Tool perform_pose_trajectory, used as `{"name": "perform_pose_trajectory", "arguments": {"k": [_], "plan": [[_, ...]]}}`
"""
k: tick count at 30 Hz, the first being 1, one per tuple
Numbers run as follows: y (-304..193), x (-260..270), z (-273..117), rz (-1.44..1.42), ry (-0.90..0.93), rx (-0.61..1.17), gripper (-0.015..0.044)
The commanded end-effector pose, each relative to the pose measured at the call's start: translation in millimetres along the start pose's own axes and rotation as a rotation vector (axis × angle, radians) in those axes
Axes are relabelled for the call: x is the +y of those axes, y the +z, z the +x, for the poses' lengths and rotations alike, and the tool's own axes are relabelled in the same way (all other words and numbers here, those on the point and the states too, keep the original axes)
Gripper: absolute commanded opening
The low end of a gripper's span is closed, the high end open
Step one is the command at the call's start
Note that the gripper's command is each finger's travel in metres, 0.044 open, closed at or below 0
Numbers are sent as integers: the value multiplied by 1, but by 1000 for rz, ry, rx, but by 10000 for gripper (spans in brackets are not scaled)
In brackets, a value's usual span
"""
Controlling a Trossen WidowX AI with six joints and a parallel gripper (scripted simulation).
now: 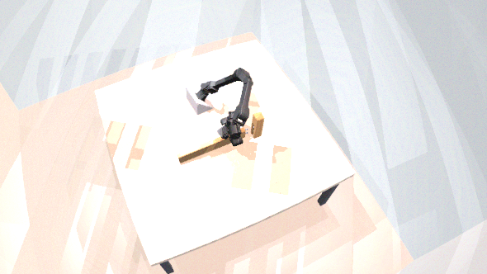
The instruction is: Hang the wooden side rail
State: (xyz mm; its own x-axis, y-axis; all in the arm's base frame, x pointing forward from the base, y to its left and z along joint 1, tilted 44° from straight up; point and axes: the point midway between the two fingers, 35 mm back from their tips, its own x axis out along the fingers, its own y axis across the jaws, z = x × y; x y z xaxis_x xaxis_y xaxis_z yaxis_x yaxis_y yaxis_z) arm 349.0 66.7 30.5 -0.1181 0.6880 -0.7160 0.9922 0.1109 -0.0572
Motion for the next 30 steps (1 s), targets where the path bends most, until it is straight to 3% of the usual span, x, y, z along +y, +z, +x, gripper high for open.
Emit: {"name": "perform_pose_trajectory", "arguments": {"k": [1, 30], "plan": [[-1, 1, -6, -2, 20, -3, 0], [-4, 1, -5, -2, 20, -3, 0]]}}
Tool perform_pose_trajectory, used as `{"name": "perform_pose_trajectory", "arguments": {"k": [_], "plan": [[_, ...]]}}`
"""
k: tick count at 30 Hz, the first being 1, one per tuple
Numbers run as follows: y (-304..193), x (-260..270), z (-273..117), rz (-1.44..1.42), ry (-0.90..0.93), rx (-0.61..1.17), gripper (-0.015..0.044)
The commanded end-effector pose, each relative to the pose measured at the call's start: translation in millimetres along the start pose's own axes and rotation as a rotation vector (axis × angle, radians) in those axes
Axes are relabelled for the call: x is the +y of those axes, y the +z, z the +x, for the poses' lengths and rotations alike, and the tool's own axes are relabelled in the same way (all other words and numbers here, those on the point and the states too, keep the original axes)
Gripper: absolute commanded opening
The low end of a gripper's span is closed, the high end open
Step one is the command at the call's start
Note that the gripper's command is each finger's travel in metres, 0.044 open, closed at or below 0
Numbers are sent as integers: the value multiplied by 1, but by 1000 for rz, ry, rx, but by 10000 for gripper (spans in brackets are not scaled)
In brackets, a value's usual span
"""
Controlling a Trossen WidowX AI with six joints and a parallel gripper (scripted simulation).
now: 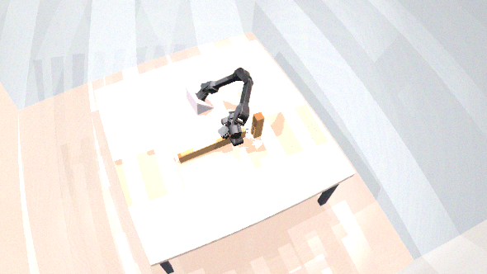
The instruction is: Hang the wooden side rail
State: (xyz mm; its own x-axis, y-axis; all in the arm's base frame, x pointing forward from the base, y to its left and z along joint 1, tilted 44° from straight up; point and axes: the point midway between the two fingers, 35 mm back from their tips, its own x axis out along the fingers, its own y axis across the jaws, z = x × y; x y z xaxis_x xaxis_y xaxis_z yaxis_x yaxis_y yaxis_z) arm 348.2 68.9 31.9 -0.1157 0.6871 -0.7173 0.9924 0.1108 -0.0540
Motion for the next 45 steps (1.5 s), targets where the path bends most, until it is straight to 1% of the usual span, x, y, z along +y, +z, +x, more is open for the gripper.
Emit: {"name": "perform_pose_trajectory", "arguments": {"k": [1, 45], "plan": [[-2, 2, -6, 0, 18, -1, 0], [-6, 2, -7, 0, 18, -1, 0]]}}
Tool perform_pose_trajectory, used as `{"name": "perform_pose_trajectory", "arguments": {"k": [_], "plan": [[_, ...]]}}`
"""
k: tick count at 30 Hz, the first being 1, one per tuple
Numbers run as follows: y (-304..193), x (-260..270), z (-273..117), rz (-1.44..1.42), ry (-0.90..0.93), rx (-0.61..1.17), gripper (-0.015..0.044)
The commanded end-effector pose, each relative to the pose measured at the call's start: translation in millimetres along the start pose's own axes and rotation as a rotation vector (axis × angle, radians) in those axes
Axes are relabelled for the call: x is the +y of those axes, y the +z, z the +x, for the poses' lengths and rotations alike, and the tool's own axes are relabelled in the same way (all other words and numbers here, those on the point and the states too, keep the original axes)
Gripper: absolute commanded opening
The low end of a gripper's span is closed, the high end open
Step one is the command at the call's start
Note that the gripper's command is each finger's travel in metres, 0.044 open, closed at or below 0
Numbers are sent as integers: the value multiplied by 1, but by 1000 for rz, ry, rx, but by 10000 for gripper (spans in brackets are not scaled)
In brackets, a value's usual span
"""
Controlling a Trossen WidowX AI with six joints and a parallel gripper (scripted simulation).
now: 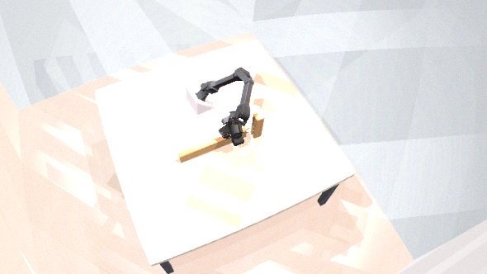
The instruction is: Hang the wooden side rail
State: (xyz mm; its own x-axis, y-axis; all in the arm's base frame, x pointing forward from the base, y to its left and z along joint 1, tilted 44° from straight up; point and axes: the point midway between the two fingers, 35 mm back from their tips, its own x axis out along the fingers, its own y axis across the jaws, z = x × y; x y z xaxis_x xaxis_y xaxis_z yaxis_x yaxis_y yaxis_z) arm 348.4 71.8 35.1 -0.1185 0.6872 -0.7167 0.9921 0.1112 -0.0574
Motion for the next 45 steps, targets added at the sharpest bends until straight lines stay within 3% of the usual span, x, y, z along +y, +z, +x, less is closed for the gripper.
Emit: {"name": "perform_pose_trajectory", "arguments": {"k": [1, 45], "plan": [[-2, 2, -7, -2, 20, -1, 0], [-7, 4, -7, -2, 20, -1, 0]]}}
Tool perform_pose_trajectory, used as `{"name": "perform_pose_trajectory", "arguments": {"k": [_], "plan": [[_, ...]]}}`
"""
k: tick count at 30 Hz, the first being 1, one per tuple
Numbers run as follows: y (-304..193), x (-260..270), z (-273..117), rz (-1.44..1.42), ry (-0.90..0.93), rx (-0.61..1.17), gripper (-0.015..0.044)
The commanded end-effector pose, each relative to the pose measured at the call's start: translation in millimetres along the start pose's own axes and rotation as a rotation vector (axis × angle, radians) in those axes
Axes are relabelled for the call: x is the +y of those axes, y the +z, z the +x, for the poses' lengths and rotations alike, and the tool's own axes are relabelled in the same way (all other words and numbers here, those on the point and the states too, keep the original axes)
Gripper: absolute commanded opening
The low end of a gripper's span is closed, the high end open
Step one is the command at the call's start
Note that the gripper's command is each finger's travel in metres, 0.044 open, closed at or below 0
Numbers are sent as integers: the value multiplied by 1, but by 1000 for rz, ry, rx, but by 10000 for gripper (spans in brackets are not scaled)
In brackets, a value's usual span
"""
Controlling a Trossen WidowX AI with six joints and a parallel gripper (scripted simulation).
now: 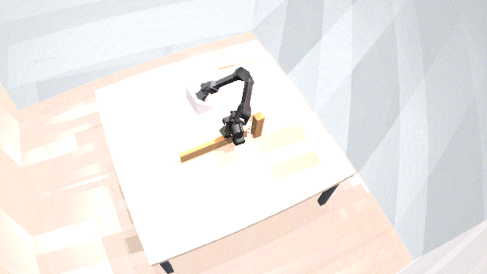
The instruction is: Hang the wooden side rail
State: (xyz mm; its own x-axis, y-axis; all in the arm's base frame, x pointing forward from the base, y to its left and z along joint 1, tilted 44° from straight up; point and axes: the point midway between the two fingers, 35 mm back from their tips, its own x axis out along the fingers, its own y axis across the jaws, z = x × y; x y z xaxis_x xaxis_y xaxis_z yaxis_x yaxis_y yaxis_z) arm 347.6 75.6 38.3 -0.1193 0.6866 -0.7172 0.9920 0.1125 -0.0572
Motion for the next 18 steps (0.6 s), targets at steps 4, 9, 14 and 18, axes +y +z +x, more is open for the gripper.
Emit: {"name": "perform_pose_trajectory", "arguments": {"k": [4, 9, 14, 18], "plan": [[-3, 4, -7, -1, 21, 0, 0], [-3, 4, -7, -1, 21, 0, 0], [-4, 3, -7, -1, 21, 0, 0], [-4, 3, -7, -1, 21, 0, 0]]}}
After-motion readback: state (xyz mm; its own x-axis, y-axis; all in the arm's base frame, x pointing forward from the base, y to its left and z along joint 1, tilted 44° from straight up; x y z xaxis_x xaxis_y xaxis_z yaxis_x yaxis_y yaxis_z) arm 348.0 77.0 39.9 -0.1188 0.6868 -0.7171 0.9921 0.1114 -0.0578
